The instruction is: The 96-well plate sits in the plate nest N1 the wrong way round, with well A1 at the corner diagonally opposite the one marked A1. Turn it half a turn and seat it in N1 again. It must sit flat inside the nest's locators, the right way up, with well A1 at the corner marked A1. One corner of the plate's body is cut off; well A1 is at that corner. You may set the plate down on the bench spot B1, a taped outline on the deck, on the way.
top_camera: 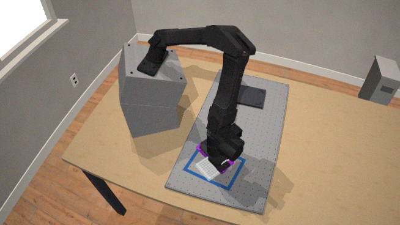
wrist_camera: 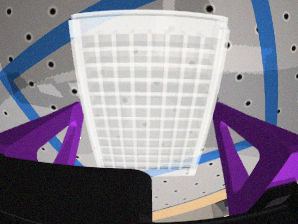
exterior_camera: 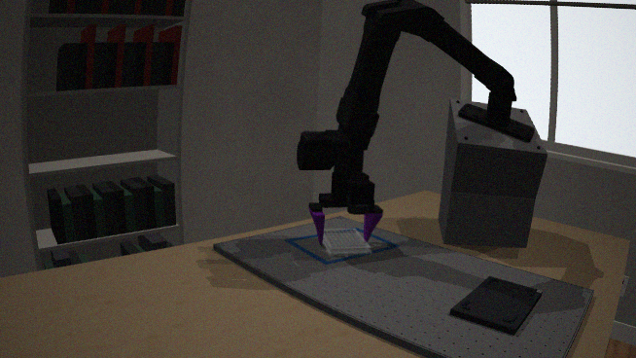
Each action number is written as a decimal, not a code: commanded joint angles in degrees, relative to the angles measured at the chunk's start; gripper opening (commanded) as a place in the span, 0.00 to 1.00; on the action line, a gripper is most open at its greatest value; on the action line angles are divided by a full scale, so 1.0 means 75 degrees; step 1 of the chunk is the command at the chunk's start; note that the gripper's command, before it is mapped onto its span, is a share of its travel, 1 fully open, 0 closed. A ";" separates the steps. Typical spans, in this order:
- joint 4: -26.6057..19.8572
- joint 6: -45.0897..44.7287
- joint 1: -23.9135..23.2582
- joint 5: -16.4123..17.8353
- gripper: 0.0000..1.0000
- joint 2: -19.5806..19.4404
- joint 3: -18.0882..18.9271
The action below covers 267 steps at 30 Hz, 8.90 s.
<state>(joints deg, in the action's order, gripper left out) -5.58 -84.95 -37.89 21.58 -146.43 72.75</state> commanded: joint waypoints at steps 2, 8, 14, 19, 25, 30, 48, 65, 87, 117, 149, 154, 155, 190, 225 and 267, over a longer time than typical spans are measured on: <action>0.0008 0.0018 -0.0025 0.0005 1.00 0.0054 0.0022; 0.0008 0.0018 -0.0025 0.0005 1.00 0.0054 0.0021; 0.0008 0.0018 -0.0025 0.0005 1.00 0.0054 0.0021; -0.0032 -0.0003 -0.0044 0.0009 1.00 0.0121 -0.0013; -0.0194 -0.0087 -0.0123 0.0024 1.00 0.0388 -0.0148; -0.0413 -0.0193 -0.0224 0.0042 1.00 0.0718 -0.0299; -0.1226 -0.0544 -0.0553 0.0097 1.00 0.1743 -0.0641; -0.1445 -0.0630 -0.0634 0.0110 1.00 0.1979 -0.0691; -0.1445 -0.0630 -0.0634 0.0110 1.00 0.1979 -0.0691; -0.1445 -0.0376 -0.0634 0.0110 1.00 0.1979 -0.0690; -0.1445 0.6753 -0.0635 0.0110 1.00 0.1979 -0.0689; -0.1445 0.8026 -0.0635 0.0110 1.00 0.1979 -0.0689; -0.1445 0.8281 -0.0635 0.0110 1.00 0.1979 -0.0689; -0.1443 1.1370 -0.0634 0.0109 1.00 0.1979 -0.0690; -0.1445 1.6207 -0.0635 0.0108 1.00 0.1979 -0.0689; -0.1445 2.3370 -0.0634 0.0108 1.00 0.1979 -0.0690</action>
<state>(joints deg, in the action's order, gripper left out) -16.38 89.34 -42.15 22.44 -132.03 67.48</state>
